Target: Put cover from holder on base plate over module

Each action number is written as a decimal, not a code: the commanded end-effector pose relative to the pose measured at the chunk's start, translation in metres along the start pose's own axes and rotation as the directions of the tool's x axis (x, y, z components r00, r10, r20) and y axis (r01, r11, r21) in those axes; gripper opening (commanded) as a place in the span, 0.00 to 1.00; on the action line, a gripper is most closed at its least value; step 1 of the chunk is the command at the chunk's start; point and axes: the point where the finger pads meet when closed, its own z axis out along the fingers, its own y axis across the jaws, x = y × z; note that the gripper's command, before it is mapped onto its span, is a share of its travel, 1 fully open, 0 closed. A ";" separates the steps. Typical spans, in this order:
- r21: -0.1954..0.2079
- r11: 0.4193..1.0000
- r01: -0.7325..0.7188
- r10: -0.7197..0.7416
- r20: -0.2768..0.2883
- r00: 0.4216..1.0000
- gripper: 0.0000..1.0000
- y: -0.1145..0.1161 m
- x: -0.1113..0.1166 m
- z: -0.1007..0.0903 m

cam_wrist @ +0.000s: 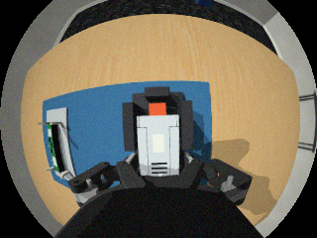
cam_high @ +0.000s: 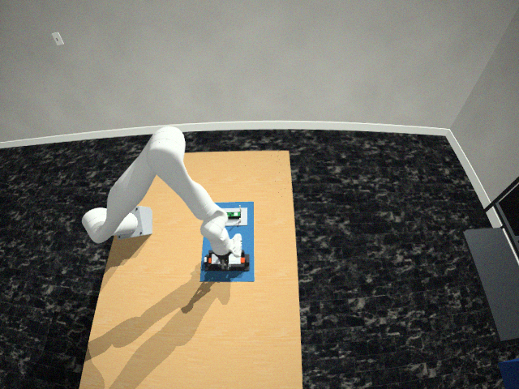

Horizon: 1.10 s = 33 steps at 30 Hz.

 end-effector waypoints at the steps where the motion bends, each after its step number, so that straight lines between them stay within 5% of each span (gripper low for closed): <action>1: 0.000 1.000 0.000 0.000 -0.001 1.000 0.70 0.000 0.001 -0.001; 14: 0.000 1.000 0.000 0.000 -0.001 1.000 0.70 0.000 0.001 -0.001; 15: 0.000 1.000 0.000 0.000 -0.001 1.000 0.00 0.000 0.001 -0.001; 33: 0.001 1.000 0.000 0.000 -0.002 1.000 0.00 -0.001 0.001 -0.001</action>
